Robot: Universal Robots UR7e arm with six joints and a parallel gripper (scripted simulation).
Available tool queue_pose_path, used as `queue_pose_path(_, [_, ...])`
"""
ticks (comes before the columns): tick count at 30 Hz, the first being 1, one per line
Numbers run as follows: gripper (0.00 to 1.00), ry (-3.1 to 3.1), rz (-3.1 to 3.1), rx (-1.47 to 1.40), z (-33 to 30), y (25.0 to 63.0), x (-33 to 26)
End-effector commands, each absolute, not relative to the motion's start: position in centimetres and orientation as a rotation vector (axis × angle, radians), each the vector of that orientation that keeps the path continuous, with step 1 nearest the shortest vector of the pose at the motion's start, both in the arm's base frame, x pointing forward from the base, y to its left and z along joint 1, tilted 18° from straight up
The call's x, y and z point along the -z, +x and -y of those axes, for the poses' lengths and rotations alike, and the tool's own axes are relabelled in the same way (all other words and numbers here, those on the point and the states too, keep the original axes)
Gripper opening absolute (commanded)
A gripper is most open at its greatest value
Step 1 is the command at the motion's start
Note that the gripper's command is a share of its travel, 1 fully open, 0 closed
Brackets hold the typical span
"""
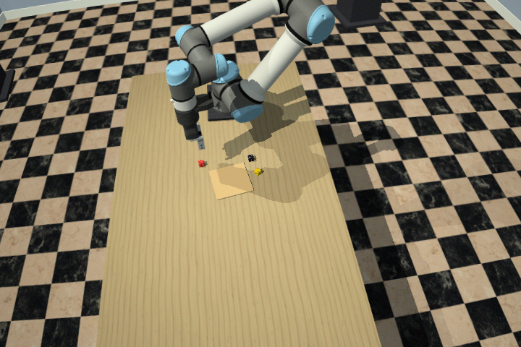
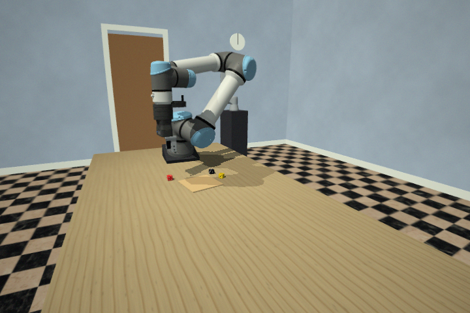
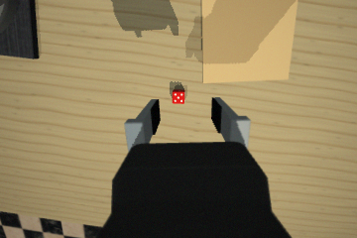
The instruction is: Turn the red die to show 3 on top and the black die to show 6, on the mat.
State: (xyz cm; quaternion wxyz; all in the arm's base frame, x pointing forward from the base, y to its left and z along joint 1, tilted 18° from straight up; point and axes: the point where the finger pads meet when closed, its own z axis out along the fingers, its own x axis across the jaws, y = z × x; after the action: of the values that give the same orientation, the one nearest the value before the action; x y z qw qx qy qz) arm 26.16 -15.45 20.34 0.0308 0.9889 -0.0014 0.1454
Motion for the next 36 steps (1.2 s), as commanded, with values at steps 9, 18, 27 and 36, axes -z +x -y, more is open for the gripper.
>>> queue_pose_path(9, [1.0,3.05,0.088,-0.472,16.57,25.03,-20.01])
queue_pose_path(18, [1.0,3.05,0.089,-0.473,16.58,25.01,-20.0])
queue_pose_path(27, [1.0,3.05,0.094,-0.473,16.58,25.02,-19.99])
queue_pose_path(36, [1.0,3.056,0.229,-0.478,16.48,25.18,-19.73])
